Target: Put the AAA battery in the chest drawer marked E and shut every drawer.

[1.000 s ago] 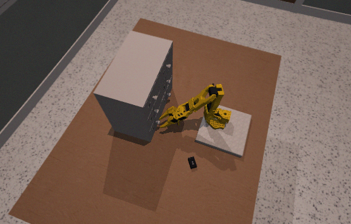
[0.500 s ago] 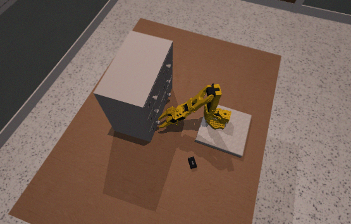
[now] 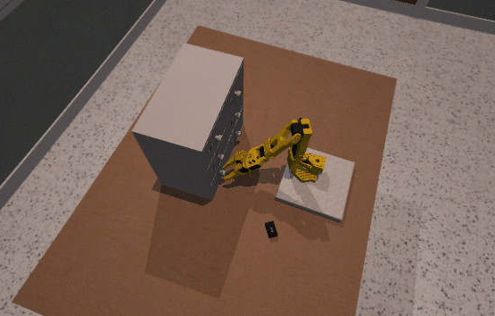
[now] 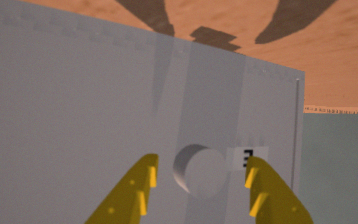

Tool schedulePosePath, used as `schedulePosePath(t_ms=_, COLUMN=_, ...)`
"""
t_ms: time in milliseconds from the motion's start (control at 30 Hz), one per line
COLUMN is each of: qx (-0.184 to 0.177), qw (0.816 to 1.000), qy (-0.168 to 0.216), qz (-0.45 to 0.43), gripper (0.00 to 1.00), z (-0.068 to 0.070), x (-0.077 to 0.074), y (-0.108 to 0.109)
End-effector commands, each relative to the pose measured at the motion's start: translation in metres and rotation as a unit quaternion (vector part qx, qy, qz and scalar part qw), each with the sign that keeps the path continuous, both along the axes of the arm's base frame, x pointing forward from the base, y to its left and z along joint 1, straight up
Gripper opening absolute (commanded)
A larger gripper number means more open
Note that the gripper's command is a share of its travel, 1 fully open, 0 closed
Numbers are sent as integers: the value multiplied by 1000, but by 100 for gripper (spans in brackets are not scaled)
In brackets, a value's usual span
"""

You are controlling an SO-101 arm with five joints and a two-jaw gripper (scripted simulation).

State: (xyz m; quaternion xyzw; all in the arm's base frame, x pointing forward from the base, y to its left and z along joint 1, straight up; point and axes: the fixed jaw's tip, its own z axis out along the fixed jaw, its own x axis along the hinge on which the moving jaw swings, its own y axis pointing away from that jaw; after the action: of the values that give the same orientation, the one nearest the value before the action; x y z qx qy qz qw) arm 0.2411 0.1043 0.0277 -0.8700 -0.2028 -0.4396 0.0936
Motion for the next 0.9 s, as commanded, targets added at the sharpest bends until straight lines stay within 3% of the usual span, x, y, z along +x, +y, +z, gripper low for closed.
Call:
schedulePosePath(t_ms=0, qx=1, qw=1000, qy=-4, qz=-4, gripper=21, z=1, x=4, y=-1)
schedulePosePath(t_ms=867, qx=1, qw=1000, qy=-4, qz=-5, gripper=18, z=1, x=4, y=-1)
